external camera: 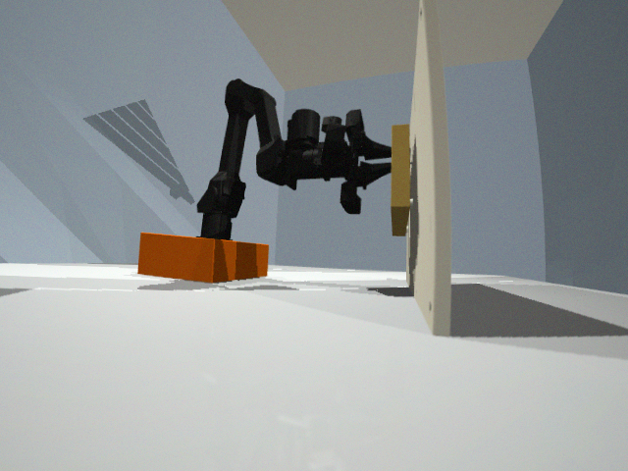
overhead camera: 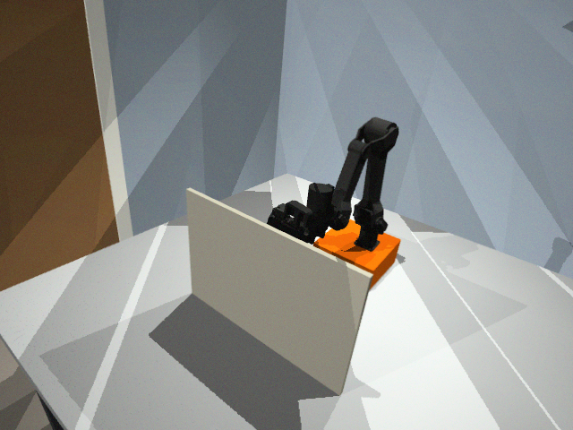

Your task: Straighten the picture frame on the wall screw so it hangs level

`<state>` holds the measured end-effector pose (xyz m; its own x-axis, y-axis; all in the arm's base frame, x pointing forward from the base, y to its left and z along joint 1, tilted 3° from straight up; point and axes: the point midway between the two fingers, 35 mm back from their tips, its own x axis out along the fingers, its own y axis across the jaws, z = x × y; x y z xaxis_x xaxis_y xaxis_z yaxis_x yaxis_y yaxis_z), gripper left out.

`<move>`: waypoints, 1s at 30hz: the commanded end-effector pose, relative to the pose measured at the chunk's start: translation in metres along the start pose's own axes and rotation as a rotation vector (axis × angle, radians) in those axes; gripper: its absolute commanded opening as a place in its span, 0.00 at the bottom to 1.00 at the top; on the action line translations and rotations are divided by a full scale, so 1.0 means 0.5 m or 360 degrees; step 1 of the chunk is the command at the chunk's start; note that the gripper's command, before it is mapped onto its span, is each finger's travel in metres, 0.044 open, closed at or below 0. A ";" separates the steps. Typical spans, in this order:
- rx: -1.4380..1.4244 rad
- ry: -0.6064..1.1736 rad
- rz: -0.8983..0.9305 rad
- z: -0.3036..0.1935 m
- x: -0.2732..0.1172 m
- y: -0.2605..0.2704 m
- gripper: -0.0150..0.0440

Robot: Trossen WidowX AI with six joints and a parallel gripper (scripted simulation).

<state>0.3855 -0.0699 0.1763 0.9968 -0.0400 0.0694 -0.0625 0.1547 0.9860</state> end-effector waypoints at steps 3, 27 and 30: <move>-0.0008 0.0002 0.0016 0.001 0.001 0.006 0.25; -0.0009 0.0002 0.0016 0.012 0.001 0.007 0.25; -0.0009 0.0002 0.0016 0.014 0.001 0.008 0.25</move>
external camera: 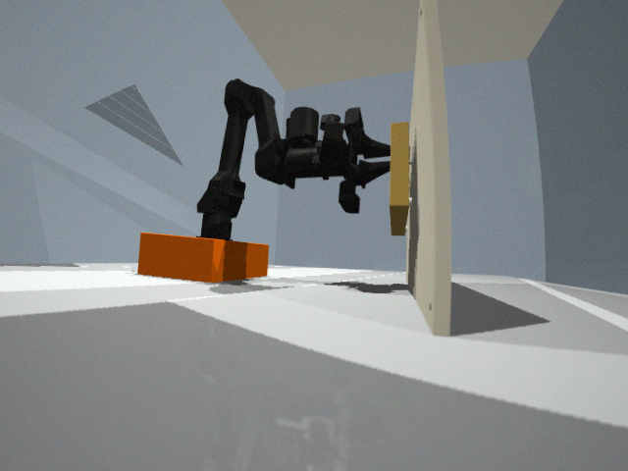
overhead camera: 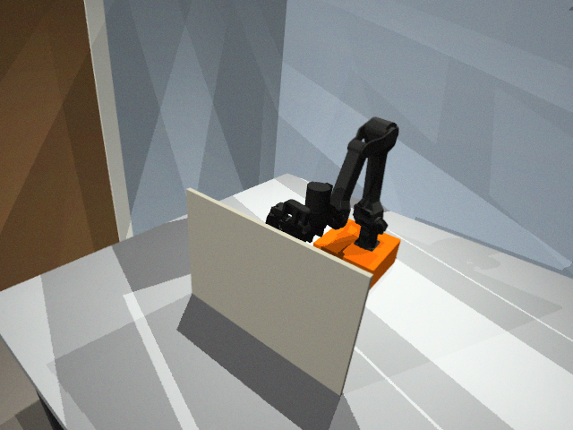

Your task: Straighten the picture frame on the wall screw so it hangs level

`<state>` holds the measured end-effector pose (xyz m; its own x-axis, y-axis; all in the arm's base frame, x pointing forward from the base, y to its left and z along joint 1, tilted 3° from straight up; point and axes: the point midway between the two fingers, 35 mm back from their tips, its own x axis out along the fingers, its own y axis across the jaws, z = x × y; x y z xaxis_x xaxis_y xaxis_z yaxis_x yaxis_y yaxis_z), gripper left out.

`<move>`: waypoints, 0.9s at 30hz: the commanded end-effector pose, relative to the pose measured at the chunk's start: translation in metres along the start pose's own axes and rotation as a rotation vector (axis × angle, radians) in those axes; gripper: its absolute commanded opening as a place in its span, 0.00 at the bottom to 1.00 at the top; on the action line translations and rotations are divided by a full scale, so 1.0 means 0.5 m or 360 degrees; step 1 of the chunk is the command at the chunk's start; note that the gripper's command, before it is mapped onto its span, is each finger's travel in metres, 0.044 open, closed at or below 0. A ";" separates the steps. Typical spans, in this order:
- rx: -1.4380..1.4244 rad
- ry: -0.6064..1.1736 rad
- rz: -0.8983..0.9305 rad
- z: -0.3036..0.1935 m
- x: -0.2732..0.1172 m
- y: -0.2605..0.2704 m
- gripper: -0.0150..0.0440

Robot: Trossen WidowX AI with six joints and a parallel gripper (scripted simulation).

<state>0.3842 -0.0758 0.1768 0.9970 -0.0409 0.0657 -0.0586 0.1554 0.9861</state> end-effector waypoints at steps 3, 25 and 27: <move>-0.0008 0.0003 0.0022 0.002 0.003 0.008 0.25; -0.0008 0.0003 0.0022 0.002 0.003 -0.006 0.25; -0.0008 0.0003 0.0022 0.002 0.003 -0.007 0.25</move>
<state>0.3859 -0.0779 0.1725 0.9966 -0.0411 0.0714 -0.0641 0.1576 0.9854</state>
